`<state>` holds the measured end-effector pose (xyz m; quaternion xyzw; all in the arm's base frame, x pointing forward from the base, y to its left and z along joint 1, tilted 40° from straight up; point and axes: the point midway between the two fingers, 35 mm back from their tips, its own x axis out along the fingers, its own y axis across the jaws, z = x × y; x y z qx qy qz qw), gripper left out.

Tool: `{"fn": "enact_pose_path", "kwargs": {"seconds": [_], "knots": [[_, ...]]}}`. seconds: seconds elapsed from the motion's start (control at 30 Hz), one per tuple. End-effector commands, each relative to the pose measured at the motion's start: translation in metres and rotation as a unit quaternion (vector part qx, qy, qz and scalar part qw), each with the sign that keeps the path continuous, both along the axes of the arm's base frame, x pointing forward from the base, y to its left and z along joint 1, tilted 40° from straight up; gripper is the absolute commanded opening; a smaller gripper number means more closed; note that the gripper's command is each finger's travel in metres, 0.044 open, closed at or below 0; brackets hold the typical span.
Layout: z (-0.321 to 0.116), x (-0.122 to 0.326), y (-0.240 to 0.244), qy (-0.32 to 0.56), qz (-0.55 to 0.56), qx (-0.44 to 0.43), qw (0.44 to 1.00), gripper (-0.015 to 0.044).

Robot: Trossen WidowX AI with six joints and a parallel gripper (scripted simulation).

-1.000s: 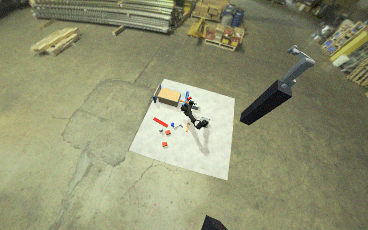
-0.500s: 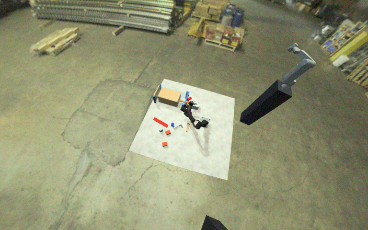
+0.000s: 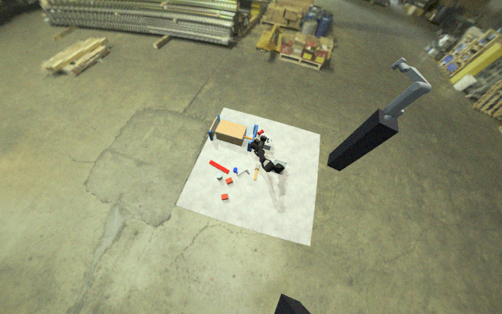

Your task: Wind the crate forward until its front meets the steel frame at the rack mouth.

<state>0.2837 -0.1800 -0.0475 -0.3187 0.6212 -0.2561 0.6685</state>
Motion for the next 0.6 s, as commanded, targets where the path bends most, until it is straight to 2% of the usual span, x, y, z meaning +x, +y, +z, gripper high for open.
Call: {"fn": "enact_pose_path", "kwargs": {"seconds": [0.0, 0.57], "knots": [[-0.007, -0.004, -0.009, 0.0, -0.001, -0.005, 1.0, 0.0], [-0.026, -0.006, -0.001, 0.022, 0.017, -0.019, 0.999, 0.0]]}}
